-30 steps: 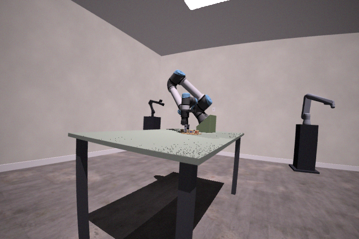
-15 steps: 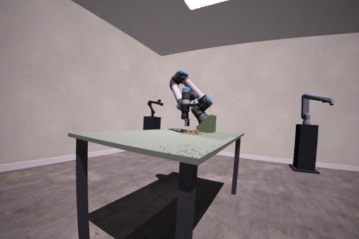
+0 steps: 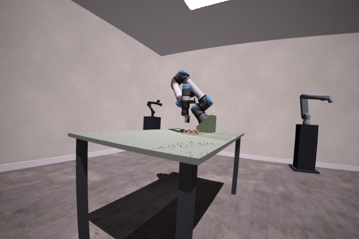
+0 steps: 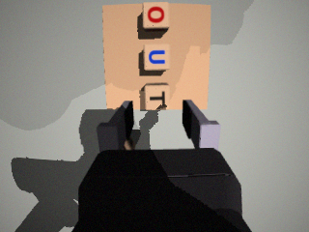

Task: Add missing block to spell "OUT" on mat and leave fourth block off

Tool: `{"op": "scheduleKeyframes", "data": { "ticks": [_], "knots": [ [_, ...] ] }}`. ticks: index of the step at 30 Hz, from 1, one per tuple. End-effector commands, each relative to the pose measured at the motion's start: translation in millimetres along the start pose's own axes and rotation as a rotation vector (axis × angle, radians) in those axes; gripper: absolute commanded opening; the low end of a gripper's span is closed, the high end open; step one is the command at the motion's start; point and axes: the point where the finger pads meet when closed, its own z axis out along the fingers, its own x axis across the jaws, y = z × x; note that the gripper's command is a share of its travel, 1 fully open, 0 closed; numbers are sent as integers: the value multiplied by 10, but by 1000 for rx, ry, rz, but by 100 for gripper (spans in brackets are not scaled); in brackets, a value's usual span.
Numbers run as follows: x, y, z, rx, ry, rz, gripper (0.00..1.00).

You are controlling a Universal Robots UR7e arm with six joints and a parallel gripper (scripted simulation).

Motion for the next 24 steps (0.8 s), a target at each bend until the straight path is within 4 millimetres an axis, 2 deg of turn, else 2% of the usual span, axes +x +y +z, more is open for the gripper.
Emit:
{"op": "scheduleKeyframes", "data": {
  "ticks": [1, 24],
  "knots": [
    [1, 0, -4, 0, 0, 0, 100],
    [1, 0, -25, 0, 0, 0, 100]
  ]
}}
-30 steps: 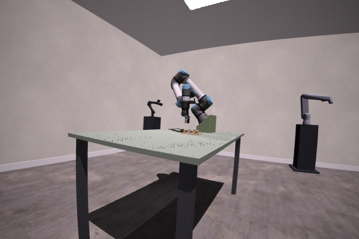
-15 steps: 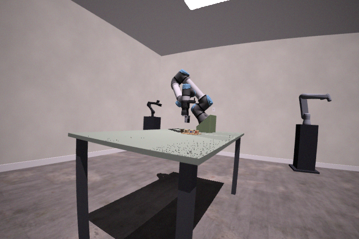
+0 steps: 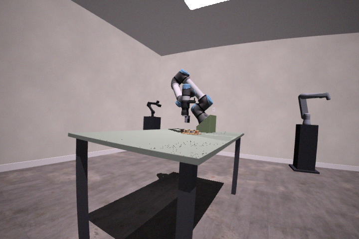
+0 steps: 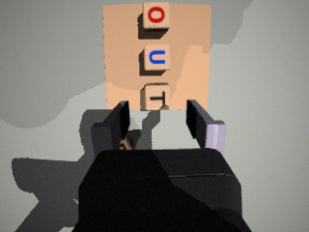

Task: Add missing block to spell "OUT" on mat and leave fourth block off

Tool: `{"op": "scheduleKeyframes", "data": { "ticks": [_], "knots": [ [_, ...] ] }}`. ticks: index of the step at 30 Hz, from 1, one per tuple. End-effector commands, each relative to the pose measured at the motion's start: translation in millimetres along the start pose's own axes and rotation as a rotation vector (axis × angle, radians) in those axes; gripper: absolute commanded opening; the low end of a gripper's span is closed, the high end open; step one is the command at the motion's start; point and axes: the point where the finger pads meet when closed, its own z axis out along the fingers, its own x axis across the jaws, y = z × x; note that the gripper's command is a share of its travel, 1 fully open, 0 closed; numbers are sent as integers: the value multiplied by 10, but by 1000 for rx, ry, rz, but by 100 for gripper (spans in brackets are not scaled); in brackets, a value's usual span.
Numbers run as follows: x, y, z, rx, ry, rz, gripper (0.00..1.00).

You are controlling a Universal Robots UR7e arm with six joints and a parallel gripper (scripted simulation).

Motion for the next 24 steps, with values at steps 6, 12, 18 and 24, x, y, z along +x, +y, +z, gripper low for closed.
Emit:
{"op": "scheduleKeyframes", "data": {
  "ticks": [6, 12, 18, 24],
  "knots": [
    [3, 1, -130, 0, 1, 0, 100],
    [3, 1, -329, 0, 1, 0, 100],
    [3, 1, -611, 0, 1, 0, 100],
    [2, 1, -764, 0, 1, 0, 100]
  ]
}}
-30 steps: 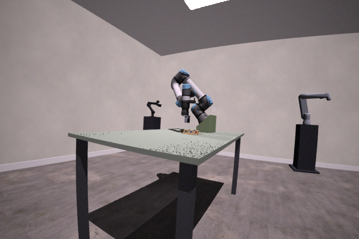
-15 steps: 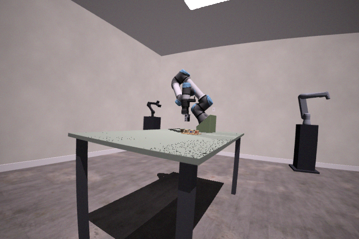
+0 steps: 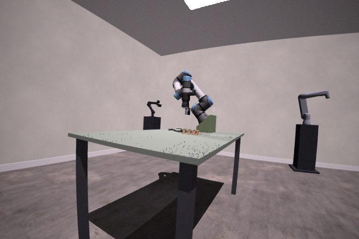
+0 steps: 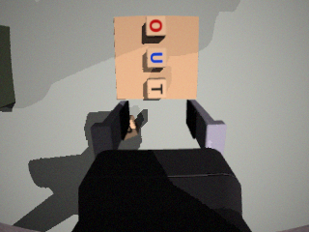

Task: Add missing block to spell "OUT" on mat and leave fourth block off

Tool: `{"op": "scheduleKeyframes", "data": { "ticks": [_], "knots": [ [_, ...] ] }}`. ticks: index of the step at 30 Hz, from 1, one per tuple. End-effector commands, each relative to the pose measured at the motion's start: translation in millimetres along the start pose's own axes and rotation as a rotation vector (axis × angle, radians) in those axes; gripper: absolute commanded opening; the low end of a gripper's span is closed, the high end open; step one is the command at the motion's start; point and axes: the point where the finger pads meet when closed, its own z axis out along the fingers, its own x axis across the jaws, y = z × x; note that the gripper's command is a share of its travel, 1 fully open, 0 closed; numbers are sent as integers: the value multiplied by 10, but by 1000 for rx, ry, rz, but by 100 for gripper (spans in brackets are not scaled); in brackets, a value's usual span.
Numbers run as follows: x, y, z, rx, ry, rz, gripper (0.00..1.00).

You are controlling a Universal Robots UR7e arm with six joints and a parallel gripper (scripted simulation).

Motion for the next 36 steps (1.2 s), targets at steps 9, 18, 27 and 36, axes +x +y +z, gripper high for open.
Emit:
{"op": "scheduleKeyframes", "data": {
  "ticks": [9, 18, 27, 36],
  "knots": [
    [-2, 0, -171, 0, 0, 0, 100],
    [-2, 0, -171, 0, 0, 0, 100],
    [-2, 0, -171, 0, 0, 0, 100],
    [-2, 0, -171, 0, 0, 0, 100]
  ]
}}
